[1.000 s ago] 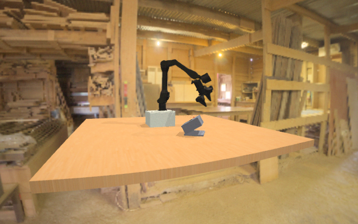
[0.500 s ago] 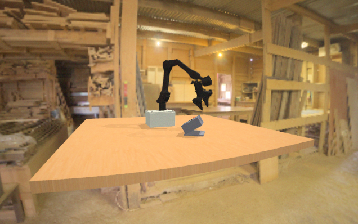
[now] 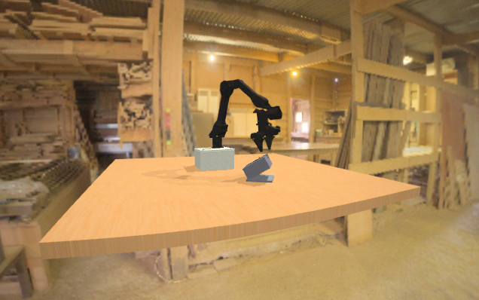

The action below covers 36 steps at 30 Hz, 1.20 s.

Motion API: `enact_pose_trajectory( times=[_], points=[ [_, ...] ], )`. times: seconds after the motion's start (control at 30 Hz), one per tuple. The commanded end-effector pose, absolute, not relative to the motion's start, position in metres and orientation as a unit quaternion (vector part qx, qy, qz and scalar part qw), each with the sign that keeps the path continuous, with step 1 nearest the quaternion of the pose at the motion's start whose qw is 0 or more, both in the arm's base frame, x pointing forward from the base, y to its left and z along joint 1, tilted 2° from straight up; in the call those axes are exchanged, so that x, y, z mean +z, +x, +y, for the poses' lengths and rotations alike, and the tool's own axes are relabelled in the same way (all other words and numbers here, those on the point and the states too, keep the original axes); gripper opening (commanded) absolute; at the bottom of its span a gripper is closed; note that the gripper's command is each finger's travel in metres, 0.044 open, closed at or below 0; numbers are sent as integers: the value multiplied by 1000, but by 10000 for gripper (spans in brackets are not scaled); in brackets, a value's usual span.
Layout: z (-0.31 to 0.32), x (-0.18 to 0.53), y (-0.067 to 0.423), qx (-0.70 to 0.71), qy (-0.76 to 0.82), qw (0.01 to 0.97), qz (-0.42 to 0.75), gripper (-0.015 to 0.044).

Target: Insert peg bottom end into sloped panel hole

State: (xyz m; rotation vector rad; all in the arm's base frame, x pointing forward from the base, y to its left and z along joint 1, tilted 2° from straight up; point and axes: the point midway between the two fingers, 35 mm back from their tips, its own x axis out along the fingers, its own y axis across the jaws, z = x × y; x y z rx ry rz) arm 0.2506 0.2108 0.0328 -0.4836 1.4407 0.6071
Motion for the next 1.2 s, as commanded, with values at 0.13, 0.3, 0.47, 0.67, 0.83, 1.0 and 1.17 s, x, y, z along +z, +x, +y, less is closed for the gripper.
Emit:
enact_pose_trajectory(
  times=[0.13, 0.3, 0.47, 0.67, 0.83, 1.0, 1.17],
  points=[
    [180, 22, 267, 252, -254, 658, 663, 440],
    [178, 21, 268, 252, -256, 656, 664, 440],
    [178, 15, 269, 252, -256, 656, 664, 440],
    [178, 5, 269, 252, -256, 656, 664, 440],
    [178, -3, 269, 252, -256, 656, 664, 440],
    [178, -12, 269, 252, -256, 656, 664, 440],
    [178, -20, 269, 251, -256, 656, 664, 440]
  ],
)
